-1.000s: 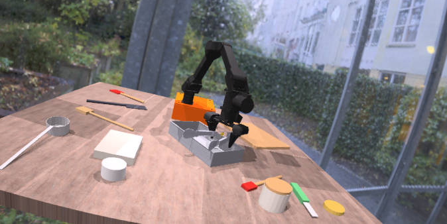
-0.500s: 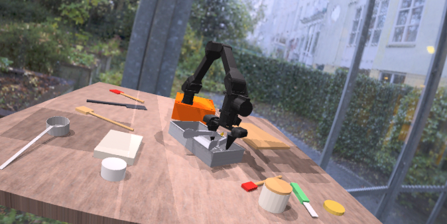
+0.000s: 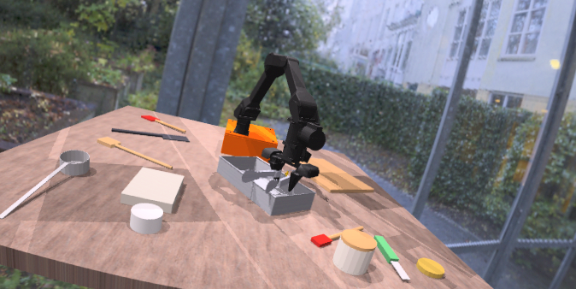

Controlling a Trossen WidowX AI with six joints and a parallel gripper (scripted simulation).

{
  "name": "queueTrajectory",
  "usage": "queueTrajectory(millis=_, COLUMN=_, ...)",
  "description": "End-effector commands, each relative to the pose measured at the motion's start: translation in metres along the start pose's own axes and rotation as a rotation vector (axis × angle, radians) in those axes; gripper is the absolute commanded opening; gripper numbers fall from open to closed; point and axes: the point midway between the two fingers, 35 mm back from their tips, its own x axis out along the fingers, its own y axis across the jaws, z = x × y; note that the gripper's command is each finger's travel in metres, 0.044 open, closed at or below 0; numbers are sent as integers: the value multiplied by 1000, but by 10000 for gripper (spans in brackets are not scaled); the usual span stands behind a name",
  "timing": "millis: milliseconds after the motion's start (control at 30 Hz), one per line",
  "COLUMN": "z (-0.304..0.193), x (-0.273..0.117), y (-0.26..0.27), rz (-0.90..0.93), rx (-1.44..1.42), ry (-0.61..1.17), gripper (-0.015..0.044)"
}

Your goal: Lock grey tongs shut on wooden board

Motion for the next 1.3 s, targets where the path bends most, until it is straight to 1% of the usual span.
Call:
queueTrajectory(millis=0, z=0, x=0, y=0, rz=0, rx=1, ry=1, gripper=228)
queueTrajectory(millis=1067, z=0, x=0, y=0, rz=0, rx=1, ry=1, gripper=15)
queueTrajectory(millis=1267, z=0, x=0, y=0, rz=0, rx=1, ry=1, gripper=-143)
